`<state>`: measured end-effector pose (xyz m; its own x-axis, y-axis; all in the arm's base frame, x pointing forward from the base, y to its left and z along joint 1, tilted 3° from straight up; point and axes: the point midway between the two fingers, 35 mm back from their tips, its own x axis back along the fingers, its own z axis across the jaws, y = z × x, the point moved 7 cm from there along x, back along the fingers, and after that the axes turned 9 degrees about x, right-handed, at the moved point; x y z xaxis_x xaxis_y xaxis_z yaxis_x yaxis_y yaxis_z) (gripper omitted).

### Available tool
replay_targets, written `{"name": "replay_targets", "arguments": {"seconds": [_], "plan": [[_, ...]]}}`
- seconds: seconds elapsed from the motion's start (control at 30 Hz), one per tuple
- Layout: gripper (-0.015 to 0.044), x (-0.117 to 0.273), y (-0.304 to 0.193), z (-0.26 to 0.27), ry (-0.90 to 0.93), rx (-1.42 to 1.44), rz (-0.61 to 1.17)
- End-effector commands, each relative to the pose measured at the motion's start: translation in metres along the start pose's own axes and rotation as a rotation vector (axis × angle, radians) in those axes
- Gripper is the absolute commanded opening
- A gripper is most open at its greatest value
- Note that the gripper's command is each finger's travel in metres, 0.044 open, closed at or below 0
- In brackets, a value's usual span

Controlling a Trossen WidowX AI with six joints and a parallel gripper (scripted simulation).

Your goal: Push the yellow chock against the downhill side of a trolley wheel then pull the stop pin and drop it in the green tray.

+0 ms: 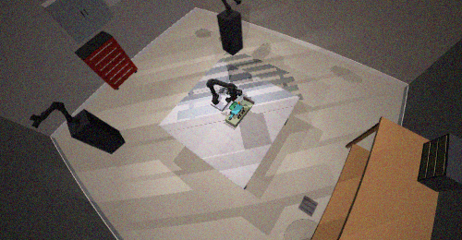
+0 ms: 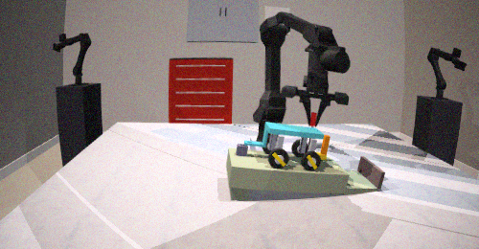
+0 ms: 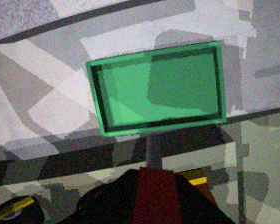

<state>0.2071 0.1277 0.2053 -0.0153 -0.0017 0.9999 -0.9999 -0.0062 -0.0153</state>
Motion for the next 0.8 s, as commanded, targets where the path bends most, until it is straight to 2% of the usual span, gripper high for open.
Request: {"name": "replay_targets", "arguments": {"seconds": [0.0,0.2,0.77], "plan": [[0.0000,-0.001,0.000,0.003,-0.023,0.124,-0.010],[0.0000,-0.001,-0.001,0.006,-0.055,0.284,-0.009],[0.0000,-0.021,0.011,0.007,-0.055,0.289,-0.011]]}}
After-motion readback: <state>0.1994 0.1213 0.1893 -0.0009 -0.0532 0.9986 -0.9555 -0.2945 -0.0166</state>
